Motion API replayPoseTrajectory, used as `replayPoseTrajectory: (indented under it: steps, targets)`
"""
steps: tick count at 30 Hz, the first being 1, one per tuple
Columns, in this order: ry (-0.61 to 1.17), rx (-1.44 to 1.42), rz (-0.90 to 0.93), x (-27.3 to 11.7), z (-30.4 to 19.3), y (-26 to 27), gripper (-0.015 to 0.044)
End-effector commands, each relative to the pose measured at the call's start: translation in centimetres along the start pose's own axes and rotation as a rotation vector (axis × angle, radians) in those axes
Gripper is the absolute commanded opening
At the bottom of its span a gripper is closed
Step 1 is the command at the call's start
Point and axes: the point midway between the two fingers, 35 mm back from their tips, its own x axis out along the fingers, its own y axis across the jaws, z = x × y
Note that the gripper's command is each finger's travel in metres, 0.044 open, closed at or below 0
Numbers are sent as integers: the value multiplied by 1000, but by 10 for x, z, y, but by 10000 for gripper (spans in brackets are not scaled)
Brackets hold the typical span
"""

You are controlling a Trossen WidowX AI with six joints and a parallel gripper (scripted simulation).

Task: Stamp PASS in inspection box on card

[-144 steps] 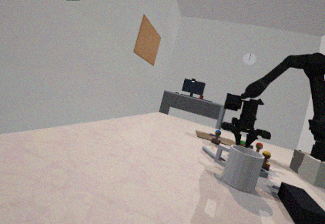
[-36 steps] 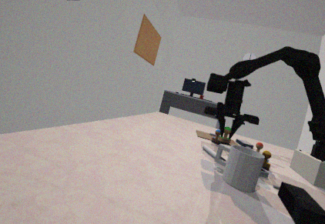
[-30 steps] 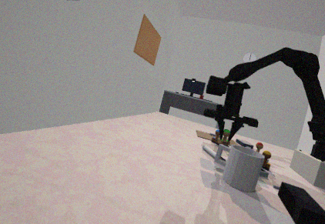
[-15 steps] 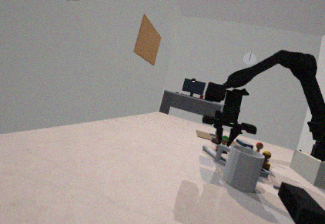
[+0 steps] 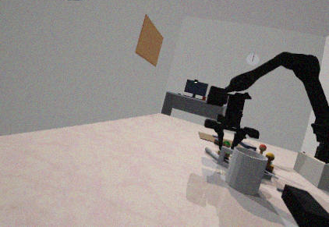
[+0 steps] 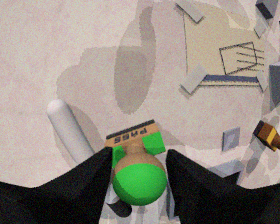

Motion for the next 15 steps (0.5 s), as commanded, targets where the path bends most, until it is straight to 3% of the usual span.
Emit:
replayPoseTrajectory:
  steps: [1,5,11,15]
  targets:
    - [0,0,0,-1,0,0,262]
    - [0,0,0,-11,0,1,262]
    - [2,2,0,-107,0,-4,262]
    - [2,2,0,-118,0,-6,262]
